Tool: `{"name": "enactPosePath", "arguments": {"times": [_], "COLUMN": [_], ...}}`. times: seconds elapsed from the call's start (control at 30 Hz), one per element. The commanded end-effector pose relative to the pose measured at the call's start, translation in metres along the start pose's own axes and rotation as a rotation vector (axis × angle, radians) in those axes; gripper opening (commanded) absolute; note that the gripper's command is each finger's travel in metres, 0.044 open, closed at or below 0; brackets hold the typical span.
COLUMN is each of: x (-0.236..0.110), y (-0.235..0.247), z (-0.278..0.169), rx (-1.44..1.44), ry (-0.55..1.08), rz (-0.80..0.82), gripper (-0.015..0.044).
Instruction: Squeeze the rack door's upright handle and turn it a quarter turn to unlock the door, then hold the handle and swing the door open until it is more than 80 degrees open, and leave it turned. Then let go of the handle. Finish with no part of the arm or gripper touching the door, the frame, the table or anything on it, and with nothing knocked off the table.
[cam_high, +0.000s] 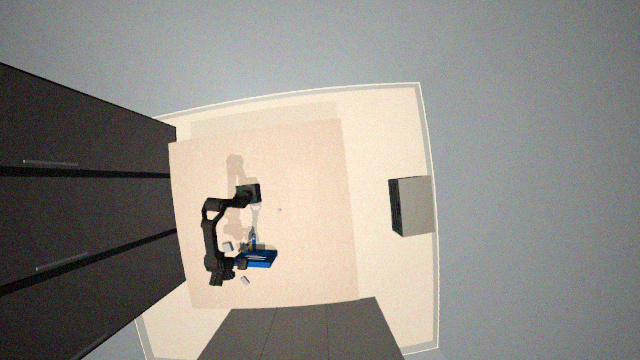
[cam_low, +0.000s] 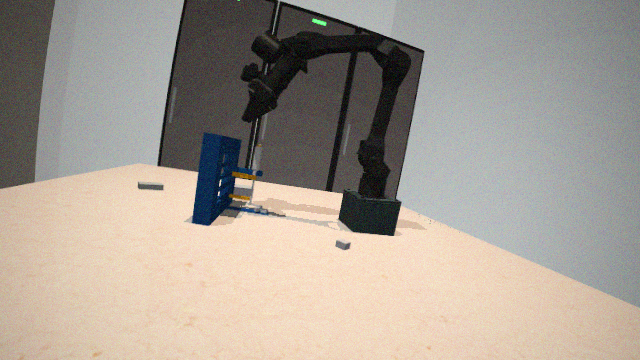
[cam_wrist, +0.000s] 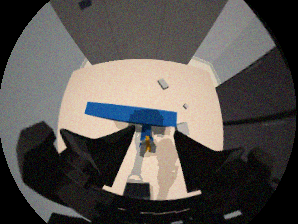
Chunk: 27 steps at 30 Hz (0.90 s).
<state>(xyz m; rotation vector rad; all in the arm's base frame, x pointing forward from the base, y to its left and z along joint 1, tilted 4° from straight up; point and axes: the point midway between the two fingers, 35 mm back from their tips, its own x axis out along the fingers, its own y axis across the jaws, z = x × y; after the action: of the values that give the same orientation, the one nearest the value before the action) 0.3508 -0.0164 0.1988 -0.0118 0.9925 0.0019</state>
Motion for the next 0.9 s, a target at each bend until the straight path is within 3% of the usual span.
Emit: {"name": "enactPosePath", "arguments": {"times": [0.0,0.4,0.87], "x": [0.008,0.012,0.024], "y": [0.0,0.0,0.0], "z": [-0.012,-0.042,-0.047], "rx": [-0.006,-0.007,-0.007], "ry": [0.133,0.482,0.487], "rz": [0.015,0.054,0.055], "gripper": [0.0289,0.0289,0.0289]}}
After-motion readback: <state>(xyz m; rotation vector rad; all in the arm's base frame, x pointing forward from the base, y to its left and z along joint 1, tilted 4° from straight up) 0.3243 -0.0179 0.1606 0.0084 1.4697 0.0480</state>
